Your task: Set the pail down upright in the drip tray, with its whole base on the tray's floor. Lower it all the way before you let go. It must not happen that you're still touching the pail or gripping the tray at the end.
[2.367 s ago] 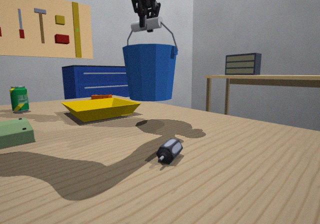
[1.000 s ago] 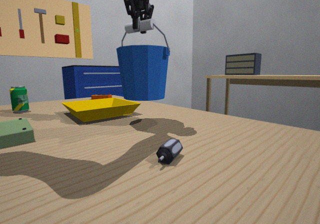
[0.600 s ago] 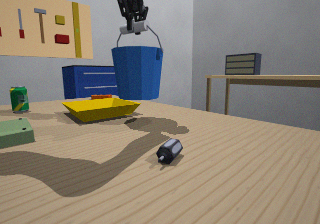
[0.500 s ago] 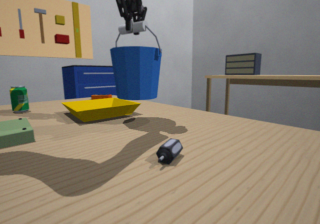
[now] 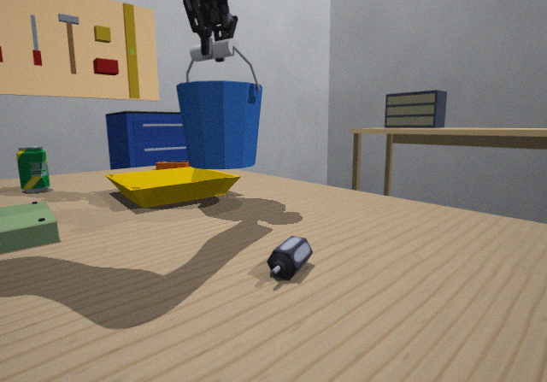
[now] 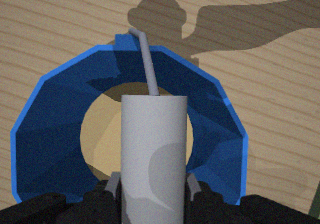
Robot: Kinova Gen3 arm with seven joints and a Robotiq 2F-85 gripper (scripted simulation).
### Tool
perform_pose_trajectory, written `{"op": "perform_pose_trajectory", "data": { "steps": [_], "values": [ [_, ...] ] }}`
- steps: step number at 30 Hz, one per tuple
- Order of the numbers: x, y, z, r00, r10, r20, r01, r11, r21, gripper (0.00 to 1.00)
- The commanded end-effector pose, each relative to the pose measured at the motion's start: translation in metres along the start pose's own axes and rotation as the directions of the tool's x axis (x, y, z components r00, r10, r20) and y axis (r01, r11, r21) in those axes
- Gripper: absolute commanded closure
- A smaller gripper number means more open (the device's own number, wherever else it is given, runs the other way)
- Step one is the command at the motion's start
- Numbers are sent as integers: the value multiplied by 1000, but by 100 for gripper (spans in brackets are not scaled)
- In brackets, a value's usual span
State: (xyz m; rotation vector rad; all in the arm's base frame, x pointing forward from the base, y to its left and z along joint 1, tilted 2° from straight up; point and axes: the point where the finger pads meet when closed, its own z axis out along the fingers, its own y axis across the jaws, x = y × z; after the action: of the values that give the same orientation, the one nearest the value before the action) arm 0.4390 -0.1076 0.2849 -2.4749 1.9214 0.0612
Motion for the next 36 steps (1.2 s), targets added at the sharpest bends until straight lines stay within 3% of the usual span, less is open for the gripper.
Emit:
{"op": "perform_pose_trajectory", "data": {
  "steps": [1, 36],
  "values": [
    [-6, -1, -2, 1000, -8, -7, 8, 1000, 1, 90],
    [-97, -5, -1, 1000, -8, -7, 8, 1000, 1, 90]
  ]
}}
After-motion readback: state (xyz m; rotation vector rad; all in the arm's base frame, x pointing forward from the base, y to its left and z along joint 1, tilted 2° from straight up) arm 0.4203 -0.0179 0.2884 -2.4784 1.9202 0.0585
